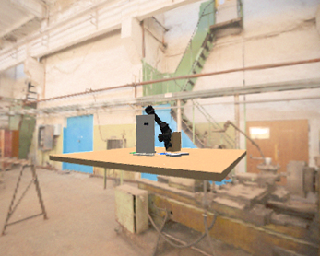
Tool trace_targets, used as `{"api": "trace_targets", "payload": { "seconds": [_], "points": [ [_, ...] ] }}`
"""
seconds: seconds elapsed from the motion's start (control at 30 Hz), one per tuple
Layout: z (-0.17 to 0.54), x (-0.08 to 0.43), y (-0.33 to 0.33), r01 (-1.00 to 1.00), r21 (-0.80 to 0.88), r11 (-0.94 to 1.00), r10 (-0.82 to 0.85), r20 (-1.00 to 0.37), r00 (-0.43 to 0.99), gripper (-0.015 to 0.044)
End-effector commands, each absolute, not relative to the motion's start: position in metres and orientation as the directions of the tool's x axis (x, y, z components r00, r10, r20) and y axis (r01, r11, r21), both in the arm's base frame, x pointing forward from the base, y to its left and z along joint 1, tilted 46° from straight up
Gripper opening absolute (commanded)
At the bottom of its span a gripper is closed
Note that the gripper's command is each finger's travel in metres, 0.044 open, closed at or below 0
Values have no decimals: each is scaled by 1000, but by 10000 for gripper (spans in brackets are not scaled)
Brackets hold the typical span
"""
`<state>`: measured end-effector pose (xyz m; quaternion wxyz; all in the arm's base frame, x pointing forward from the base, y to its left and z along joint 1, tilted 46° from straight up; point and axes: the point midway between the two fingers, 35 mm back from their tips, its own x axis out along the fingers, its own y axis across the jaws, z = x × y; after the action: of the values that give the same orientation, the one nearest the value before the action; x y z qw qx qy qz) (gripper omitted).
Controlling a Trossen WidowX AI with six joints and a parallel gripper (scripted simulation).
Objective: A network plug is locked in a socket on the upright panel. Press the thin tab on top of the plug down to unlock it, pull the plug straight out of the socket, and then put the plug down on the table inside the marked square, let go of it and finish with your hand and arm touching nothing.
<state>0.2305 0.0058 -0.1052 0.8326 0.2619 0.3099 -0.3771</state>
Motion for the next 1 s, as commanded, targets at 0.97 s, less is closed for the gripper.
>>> {"api": "trace_targets", "payload": {
  "seconds": [0.97],
  "points": [
    [-88,230,27,794,196,575,-467,-719,515,156]
  ]
}}
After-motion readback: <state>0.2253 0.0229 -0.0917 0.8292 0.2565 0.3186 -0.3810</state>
